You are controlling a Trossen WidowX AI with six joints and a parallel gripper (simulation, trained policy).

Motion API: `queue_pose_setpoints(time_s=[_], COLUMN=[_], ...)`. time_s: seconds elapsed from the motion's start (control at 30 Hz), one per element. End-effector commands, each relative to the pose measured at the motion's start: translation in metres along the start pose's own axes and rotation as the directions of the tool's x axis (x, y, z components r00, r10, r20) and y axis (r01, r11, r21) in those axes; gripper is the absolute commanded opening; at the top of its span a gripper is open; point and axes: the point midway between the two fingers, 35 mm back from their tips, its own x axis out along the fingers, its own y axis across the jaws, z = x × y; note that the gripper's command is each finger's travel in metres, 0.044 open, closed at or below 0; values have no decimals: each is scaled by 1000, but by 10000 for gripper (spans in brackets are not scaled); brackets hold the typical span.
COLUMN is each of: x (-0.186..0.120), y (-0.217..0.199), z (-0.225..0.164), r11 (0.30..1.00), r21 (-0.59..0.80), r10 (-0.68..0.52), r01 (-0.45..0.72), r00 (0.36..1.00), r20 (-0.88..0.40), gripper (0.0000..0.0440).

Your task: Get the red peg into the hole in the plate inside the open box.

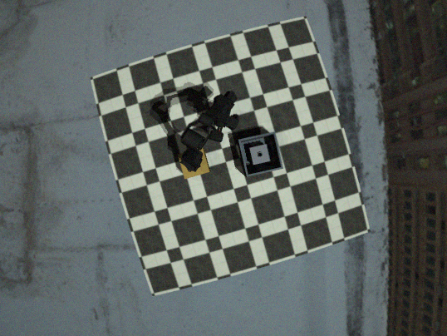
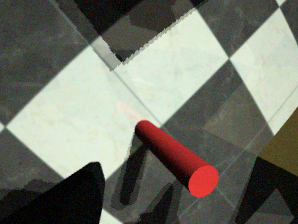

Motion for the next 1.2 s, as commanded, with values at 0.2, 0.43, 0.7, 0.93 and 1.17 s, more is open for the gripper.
queue_pose_setpoints(time_s=[0.2, 0.43, 0.7, 0.93, 1.17], x=[34, 56, 69, 56, 29], y=[6, 6, 1, 0, -5], z=[-6, -11, -15, -3, 14], r11=[1000, 1000, 998, 997, 997], r21=[23, 29, 27, 25, 37], r10=[0, -12, -59, -70, -69], r01=[0, 12, 61, 70, 67], r00=[1000, 1000, 997, 998, 997], r20=[-9, -21, -46, -6, 35], gripper=[434, 283, 74, 3, 0])
